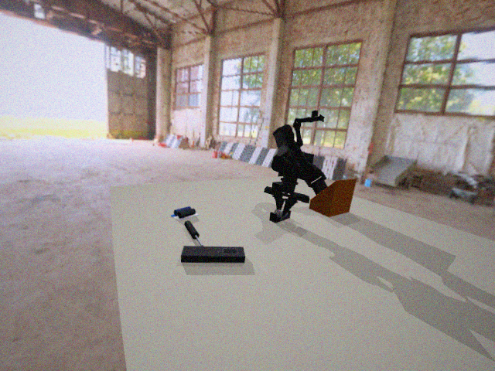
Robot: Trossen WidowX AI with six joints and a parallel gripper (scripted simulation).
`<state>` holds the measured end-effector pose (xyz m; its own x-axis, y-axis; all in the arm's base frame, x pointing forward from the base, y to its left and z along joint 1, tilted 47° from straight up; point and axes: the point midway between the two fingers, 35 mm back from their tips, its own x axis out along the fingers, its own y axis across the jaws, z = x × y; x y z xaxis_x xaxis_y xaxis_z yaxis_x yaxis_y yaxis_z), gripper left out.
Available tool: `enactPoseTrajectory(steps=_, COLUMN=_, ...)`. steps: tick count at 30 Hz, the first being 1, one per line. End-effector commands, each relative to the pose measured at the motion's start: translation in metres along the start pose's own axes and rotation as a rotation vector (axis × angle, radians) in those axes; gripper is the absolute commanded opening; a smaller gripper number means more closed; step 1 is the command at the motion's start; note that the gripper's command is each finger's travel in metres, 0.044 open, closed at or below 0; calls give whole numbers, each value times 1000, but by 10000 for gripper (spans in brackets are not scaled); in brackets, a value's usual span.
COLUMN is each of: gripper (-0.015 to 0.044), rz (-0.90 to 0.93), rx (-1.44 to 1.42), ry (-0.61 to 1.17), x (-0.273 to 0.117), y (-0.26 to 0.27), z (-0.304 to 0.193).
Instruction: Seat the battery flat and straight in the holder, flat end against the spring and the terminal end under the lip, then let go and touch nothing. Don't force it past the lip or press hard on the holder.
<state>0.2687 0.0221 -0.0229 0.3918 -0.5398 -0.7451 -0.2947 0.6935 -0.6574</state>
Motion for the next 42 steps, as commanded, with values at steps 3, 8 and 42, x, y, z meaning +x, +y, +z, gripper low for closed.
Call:
enactPoseTrajectory(steps=3, gripper=75, rz=10, rx=-3, ry=50, x=3, y=3, z=-4)
enactPoseTrajectory(steps=8, gripper=75, rz=11, rx=-1, ry=78, x=4, y=3, z=-3)
enactPoseTrajectory(steps=42, gripper=75, rz=15, rx=17, ry=269, x=7, y=-1, z=-1)
